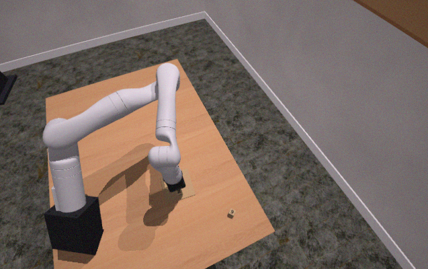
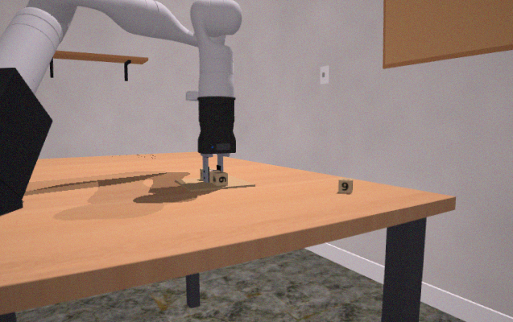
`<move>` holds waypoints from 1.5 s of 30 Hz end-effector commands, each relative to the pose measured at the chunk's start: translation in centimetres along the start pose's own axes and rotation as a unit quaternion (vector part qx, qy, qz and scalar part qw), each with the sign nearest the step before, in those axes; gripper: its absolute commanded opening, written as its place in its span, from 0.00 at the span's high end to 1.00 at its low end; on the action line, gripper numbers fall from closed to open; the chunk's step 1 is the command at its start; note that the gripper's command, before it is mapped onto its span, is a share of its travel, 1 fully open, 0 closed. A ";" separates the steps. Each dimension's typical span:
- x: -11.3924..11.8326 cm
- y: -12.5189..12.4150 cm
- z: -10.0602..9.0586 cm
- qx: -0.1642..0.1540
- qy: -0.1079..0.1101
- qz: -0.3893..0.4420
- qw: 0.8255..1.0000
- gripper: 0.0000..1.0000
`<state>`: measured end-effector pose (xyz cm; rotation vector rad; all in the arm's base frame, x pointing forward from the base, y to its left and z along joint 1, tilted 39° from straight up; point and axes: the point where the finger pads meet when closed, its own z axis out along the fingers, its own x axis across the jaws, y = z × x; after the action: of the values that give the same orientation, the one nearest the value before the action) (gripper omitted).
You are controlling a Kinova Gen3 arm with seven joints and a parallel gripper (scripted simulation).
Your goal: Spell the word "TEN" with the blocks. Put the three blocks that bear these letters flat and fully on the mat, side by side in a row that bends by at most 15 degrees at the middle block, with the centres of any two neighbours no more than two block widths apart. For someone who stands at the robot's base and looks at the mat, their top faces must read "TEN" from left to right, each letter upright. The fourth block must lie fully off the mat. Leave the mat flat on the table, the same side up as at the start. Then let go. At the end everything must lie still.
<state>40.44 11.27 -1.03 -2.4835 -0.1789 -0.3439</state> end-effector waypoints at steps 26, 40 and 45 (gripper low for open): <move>0.1 0.0 -0.1 0.000 0.001 0.000 1.000 0.21; 0.1 0.0 -1.1 0.000 0.001 0.000 1.000 0.21; 0.0 0.0 -3.2 0.000 0.001 0.000 1.000 0.21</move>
<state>39.43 10.00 0.51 -2.4845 -0.1866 -0.3225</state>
